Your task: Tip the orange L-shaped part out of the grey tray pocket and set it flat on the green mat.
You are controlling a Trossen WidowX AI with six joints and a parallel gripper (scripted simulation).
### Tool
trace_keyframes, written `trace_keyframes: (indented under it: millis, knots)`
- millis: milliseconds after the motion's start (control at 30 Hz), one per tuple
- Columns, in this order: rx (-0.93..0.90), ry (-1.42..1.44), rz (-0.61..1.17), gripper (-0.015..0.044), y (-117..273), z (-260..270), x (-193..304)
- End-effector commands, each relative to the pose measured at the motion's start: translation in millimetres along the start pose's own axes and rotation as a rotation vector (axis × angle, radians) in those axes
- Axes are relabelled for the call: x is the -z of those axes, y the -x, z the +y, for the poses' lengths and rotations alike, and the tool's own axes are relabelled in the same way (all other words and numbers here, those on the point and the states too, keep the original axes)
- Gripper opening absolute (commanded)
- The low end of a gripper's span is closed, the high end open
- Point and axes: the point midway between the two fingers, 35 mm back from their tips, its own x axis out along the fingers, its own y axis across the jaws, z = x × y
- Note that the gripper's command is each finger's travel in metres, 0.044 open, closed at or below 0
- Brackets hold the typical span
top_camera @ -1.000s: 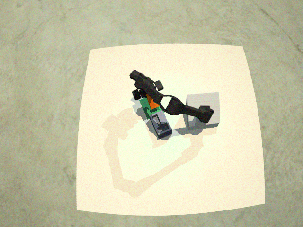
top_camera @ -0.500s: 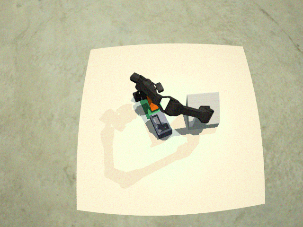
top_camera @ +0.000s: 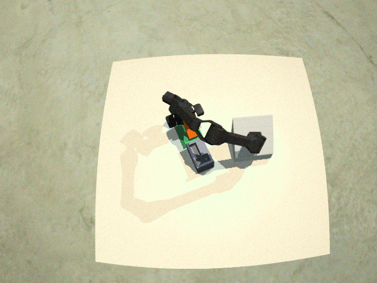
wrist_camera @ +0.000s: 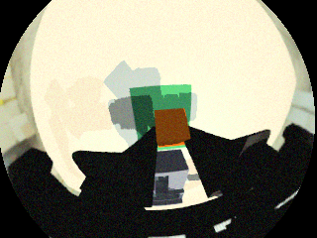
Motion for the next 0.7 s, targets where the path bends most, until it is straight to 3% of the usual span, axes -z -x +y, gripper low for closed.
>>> trace_keyframes:
  millis: [0, 233, 533, 667]
  knots:
    - [-0.002, -0.004, 0.004, 0.0, -1.0, 0.1, 0.7]
    - [0.0, 0.0, 0.001, 0.0, -0.2, -0.2, 0.1]
    - [0.0, 0.0, 0.001, 0.0236, -0.2, -0.2, 0.1]
    - [0.001, -0.002, -0.001, 0.0341, 25.4, 1.4, -2.0]
